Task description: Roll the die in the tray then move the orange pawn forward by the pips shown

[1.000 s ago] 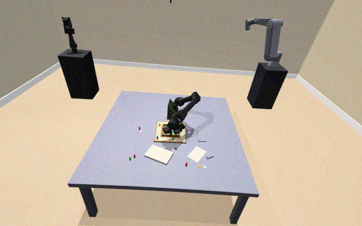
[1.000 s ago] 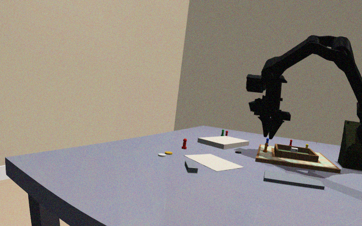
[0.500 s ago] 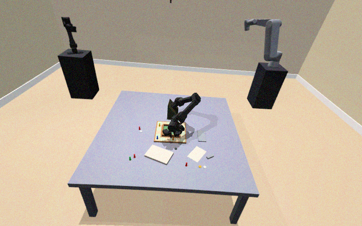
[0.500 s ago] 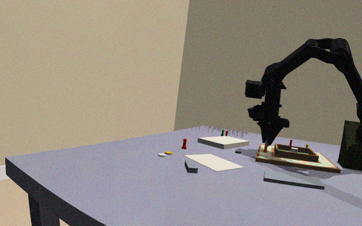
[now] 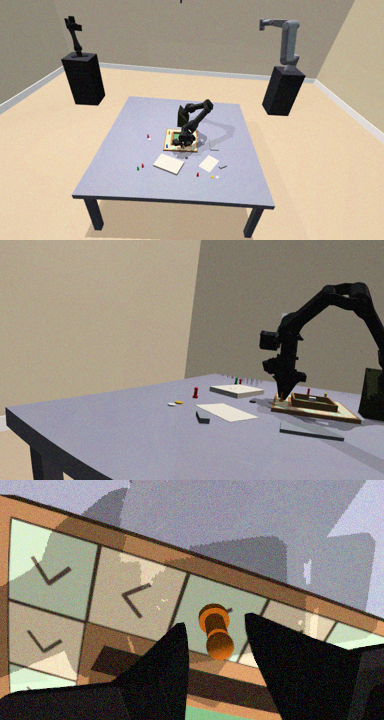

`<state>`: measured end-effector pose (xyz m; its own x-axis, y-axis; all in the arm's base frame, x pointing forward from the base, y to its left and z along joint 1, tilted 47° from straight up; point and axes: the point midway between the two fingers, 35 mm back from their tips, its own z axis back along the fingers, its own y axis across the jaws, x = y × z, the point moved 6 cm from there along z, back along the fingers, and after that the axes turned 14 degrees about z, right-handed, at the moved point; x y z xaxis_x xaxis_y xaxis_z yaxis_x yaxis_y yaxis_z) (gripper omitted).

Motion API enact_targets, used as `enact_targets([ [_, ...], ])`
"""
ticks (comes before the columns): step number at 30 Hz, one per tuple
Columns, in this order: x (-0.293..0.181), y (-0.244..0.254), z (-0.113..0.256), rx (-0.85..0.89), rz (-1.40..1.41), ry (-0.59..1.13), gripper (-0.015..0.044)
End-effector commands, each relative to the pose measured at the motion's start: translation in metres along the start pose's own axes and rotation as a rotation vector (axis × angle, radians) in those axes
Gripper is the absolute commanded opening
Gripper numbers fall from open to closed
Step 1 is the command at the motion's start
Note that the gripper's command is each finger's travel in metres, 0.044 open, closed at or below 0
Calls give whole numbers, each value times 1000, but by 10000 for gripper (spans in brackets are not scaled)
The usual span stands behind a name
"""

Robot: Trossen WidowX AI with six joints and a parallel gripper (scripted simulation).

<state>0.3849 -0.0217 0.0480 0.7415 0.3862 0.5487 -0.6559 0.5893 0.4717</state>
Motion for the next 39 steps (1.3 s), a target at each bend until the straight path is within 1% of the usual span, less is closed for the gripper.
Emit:
enact_targets([
  [1, 0, 0, -1, 3, -5, -5, 69],
  [11, 0, 0, -1, 3, -5, -5, 0],
  [13, 1, -1, 3, 2, -5, -4, 0],
  [23, 4, -7, 64, -5, -6, 1, 0],
  [32, 4, -2, 122, -1, -6, -1, 0],
  [39, 4, 8, 124, -1, -6, 0, 0],
])
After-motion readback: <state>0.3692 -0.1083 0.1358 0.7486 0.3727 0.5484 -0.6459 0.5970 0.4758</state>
